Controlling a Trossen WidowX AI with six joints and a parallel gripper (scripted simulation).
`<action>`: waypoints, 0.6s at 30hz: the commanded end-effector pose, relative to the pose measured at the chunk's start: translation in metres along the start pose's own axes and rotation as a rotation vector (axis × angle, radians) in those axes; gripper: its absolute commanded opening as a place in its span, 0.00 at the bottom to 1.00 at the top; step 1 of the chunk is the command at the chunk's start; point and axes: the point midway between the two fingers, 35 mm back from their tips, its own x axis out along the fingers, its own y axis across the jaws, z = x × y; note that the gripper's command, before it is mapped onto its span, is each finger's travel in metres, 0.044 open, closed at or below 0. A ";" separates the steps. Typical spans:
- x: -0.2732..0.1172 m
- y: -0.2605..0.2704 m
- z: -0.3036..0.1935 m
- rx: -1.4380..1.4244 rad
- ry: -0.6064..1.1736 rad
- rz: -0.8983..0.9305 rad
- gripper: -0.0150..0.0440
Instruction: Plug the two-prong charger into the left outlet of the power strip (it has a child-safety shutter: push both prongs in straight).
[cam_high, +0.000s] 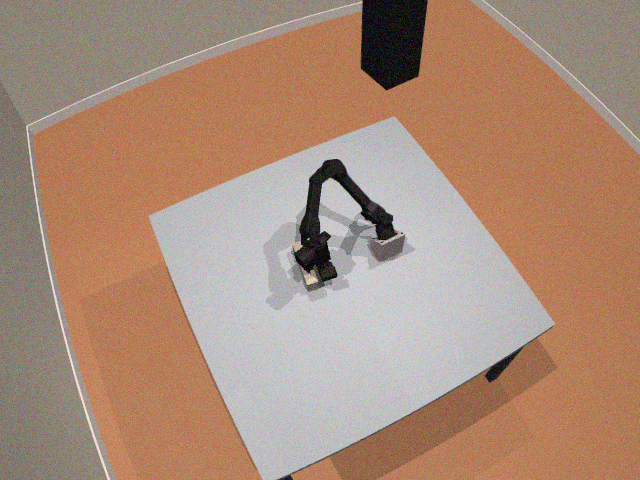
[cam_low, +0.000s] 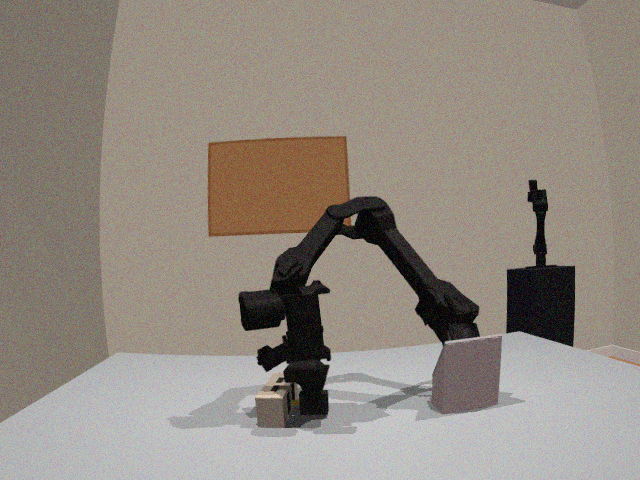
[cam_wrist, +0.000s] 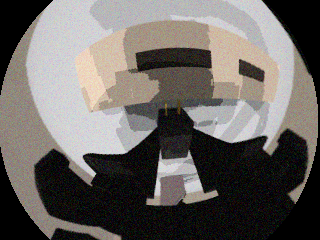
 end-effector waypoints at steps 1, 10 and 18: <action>0.000 -0.001 0.002 -0.005 -0.002 -0.005 0.25; 0.000 -0.001 0.003 -0.005 -0.003 -0.005 0.25; 0.000 -0.001 0.004 -0.005 -0.003 -0.005 0.25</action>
